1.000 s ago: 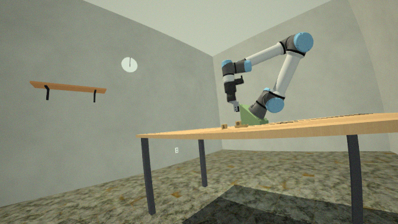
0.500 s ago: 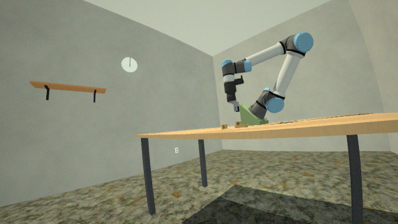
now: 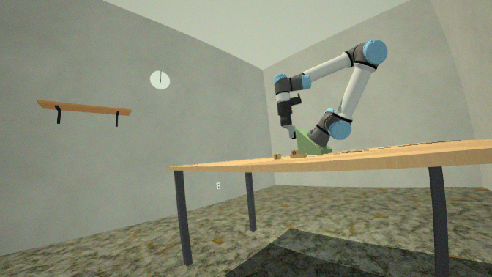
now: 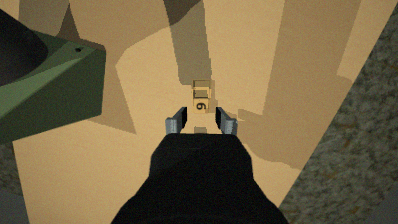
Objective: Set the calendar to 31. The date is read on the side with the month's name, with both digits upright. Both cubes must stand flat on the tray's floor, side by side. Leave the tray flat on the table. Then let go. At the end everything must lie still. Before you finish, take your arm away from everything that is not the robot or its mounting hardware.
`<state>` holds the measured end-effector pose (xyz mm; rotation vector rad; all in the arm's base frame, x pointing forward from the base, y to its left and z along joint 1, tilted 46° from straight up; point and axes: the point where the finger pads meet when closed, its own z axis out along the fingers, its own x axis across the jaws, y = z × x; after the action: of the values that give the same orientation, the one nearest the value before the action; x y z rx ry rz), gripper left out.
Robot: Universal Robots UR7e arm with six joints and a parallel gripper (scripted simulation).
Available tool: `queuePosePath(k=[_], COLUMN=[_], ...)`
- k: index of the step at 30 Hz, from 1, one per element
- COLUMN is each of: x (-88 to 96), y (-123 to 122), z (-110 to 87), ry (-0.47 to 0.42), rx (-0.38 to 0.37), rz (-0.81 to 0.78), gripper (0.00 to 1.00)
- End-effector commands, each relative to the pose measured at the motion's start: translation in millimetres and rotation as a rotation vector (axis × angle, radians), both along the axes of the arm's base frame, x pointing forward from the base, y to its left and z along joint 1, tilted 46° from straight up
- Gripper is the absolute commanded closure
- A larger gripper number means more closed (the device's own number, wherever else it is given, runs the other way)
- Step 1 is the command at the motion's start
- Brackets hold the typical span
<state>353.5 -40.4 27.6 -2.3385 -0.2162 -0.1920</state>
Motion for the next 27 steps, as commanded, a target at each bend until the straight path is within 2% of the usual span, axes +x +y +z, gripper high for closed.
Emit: queuePosePath(k=[1, 27], x=[-0.6, 1.3], y=[5.2, 27.6], z=[-3.6, -25.0], ry=[0.003, 0.003], rx=[0.005, 0.005], rz=[0.001, 0.001], gripper=[0.1, 0.1])
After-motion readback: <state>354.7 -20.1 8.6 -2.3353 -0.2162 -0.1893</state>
